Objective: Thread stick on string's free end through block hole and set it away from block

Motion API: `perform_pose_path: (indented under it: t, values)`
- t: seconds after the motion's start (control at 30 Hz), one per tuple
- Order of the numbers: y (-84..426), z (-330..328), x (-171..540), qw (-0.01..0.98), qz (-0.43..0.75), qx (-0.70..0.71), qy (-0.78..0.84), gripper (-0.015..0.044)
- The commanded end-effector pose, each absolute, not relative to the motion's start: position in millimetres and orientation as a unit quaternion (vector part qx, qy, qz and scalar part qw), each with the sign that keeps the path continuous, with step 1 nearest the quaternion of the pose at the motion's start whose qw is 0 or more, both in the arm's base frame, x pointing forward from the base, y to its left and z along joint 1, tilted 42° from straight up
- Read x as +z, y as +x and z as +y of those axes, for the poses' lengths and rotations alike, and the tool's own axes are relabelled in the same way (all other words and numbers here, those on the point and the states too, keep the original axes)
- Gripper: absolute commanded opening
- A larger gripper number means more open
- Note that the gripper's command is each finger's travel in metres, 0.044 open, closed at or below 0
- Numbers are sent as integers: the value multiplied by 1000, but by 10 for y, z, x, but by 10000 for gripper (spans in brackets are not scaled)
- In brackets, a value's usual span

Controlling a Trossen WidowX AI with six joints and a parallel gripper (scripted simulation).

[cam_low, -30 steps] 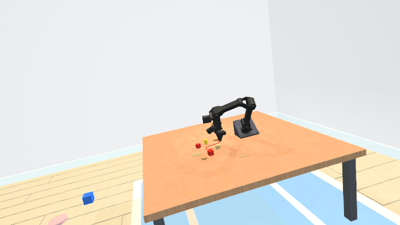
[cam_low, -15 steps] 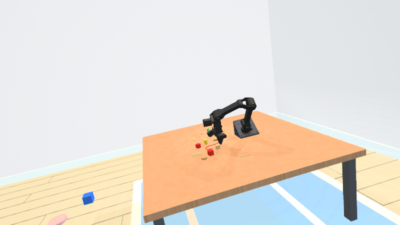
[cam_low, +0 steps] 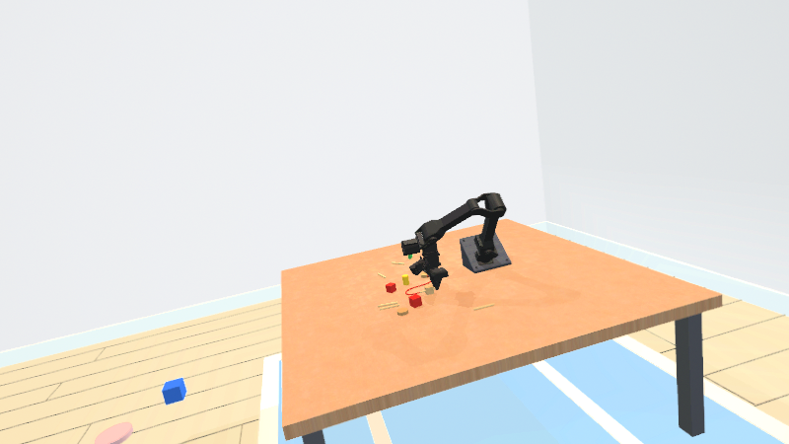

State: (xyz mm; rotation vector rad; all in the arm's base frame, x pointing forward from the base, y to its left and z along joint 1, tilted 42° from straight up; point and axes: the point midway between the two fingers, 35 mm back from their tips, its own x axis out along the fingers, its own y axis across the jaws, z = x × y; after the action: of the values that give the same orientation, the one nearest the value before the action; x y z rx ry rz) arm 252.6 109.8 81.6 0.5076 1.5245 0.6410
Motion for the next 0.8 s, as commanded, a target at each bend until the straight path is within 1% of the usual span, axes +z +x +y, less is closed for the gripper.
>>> perform_pose_path:
  t: [0.0,0.07,0.1,0.77]
  values:
    - [2526,1097,818,649,671,282,223,69]
    - [2526,1097,818,649,671,282,223,16]
    - [2526,1097,818,649,671,282,223,0]
    - [2502,1118,819,665,656,259,246,0]
